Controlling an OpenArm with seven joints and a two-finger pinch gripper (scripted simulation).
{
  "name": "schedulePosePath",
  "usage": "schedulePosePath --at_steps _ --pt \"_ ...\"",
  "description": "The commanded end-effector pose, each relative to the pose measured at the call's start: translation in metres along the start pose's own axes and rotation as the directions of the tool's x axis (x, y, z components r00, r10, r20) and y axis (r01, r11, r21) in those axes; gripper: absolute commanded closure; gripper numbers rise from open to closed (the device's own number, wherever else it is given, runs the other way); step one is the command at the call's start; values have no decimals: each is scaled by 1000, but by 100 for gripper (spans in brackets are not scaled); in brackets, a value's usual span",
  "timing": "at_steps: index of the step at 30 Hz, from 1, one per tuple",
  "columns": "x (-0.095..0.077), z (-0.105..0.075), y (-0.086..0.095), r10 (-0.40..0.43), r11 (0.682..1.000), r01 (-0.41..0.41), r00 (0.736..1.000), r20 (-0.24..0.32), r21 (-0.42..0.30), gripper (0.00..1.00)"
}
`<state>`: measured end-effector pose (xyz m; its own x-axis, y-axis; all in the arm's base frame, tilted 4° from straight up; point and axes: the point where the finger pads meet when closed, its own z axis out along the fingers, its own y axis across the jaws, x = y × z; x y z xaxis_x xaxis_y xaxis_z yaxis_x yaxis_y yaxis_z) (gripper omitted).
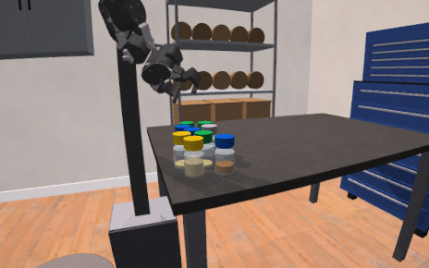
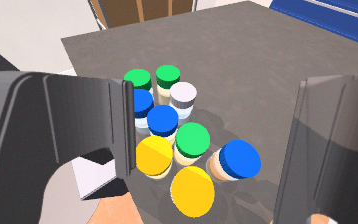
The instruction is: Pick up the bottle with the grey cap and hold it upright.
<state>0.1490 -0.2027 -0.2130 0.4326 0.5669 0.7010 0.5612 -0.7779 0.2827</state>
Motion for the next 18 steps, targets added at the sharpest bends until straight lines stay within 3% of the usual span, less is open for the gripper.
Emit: schedulePosePath --at_steps 1,5,6,15,18 --pt "6 -7 6 -10 997 6 998 55 80 55" --pt "6 -7 6 -10 997 6 998 55 80 55" --pt "2 -3 2 -3 1000 3 1000 -17 -19 55" --pt "6 -7 6 -10 997 5 998 55 81 55" --pt "6 -7 6 -10 997 5 998 55 81 55"
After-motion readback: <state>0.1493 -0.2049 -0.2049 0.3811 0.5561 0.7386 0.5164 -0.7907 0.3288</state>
